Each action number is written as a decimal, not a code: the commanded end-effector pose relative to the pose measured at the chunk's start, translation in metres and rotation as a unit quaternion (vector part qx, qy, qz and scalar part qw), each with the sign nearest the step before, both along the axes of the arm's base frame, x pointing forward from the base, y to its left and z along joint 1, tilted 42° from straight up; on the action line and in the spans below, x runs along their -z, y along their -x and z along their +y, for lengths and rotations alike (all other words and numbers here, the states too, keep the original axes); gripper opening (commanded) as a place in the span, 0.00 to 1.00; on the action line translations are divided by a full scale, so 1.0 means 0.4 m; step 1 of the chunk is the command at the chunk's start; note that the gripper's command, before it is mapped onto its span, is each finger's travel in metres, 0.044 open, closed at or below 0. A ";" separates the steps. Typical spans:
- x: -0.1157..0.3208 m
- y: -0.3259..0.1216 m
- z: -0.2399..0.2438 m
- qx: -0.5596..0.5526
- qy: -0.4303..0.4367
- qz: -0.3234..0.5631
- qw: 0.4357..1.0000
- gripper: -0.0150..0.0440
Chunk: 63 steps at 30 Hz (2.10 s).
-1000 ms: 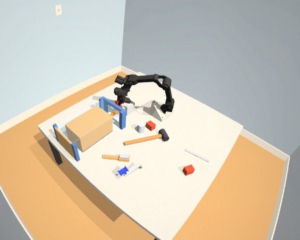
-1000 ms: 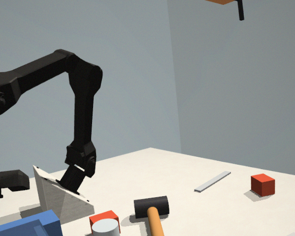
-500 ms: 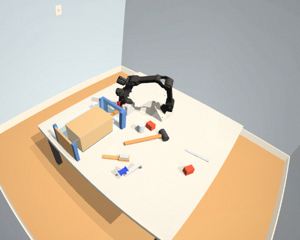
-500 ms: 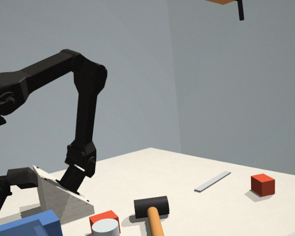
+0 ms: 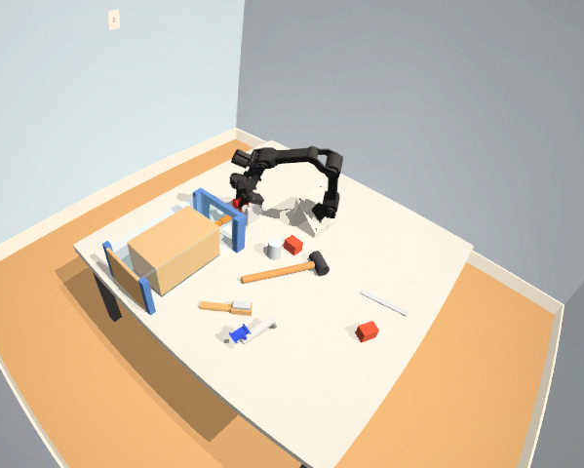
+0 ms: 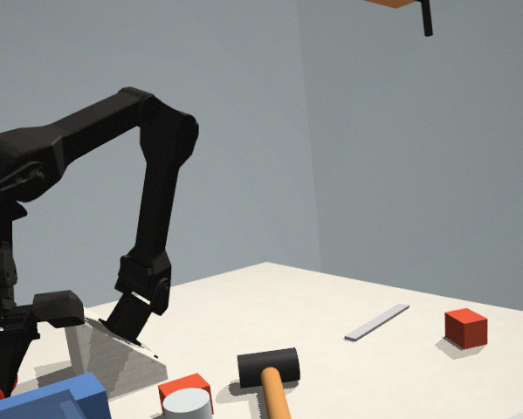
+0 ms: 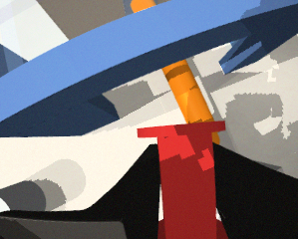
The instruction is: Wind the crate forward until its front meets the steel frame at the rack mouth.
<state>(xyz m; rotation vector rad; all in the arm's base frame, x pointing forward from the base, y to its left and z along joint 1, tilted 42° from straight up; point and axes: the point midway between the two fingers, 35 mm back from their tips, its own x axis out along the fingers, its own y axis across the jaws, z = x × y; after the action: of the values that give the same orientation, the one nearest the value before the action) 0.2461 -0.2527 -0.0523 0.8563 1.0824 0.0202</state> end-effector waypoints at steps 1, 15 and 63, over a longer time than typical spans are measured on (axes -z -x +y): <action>-0.009 0.014 0.028 0.002 -0.014 0.006 1.000 0.25; -0.028 0.036 0.054 0.002 -0.014 0.006 1.000 0.25; -0.067 0.143 0.122 0.002 -0.015 0.007 1.000 0.25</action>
<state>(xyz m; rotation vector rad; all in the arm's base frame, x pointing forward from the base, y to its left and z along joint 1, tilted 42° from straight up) 0.2013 -0.2113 -0.0248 0.8673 1.0693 0.0326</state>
